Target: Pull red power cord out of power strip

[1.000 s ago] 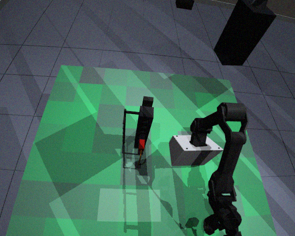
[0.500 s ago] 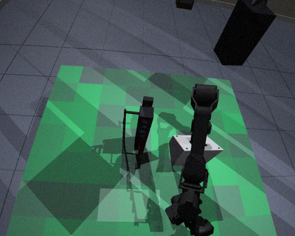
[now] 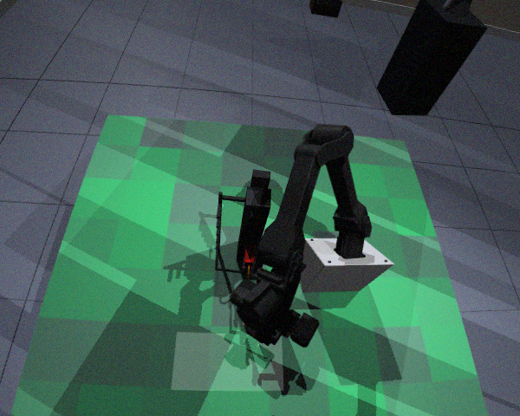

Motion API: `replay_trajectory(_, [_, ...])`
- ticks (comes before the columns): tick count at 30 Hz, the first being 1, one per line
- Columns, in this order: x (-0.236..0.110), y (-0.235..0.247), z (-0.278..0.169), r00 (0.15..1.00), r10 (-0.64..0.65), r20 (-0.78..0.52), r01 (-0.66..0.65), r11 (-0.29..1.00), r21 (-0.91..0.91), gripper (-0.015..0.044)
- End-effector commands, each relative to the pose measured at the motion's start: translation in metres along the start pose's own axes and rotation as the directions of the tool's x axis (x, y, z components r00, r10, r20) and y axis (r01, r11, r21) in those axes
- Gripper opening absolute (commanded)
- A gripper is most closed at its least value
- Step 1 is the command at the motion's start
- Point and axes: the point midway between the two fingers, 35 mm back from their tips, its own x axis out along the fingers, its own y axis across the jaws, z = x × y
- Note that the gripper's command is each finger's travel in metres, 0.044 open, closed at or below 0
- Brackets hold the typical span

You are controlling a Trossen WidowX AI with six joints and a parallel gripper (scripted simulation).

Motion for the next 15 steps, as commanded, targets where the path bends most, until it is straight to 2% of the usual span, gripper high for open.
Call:
replay_trajectory(1, [-0.017,-0.062,-0.039,0.985,-0.100,-0.142,0.056,0.958,-0.282,0.0160])
replay_trajectory(6, [-0.033,-0.108,-0.079,0.950,-0.163,-0.267,0.004,0.859,-0.512,0.0160])
replay_trajectory(15, [-0.034,-0.109,-0.080,0.948,-0.166,-0.273,-0.001,0.853,-0.522,0.0160])
